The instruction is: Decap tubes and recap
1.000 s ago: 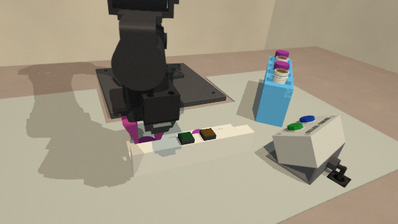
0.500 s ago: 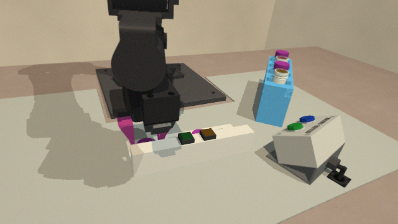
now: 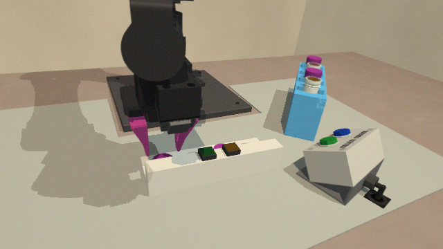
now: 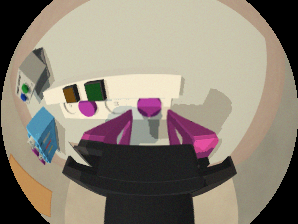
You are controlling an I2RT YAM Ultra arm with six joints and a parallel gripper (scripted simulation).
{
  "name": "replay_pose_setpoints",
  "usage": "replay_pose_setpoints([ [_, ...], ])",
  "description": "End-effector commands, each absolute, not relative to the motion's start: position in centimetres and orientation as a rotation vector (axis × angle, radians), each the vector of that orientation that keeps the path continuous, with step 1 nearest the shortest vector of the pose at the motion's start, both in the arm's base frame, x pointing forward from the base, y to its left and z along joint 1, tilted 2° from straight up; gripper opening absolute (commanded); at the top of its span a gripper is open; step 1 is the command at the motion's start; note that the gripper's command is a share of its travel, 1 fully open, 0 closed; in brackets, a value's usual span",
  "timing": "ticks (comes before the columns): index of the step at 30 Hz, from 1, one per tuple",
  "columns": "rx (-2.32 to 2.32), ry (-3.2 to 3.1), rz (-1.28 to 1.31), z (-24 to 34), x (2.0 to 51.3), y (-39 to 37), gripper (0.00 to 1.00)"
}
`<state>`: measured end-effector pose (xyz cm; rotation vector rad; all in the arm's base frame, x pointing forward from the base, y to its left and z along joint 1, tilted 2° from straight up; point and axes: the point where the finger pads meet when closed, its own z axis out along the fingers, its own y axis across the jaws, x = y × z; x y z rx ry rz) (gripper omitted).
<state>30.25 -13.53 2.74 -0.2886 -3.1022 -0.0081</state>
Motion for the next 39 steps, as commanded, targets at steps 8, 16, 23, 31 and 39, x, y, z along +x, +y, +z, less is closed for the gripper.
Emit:
replay_pose_setpoints([
  [8, -0.285, -3.106, -0.008, 7.4, 30.4, -13.6, 0.47],
  [16, -0.285, -3.106, -0.008, 11.4, 30.4, -13.6, 0.47],
  [23, -0.285, -3.106, -0.008, 13.9, 30.5, -13.6, 0.47],
  [31, -0.285, -3.106, -0.008, 14.7, 30.5, -13.6, 0.47],
  [39, 0.341, -3.102, -0.017, 13.9, 32.2, -9.8, 0.00],
])
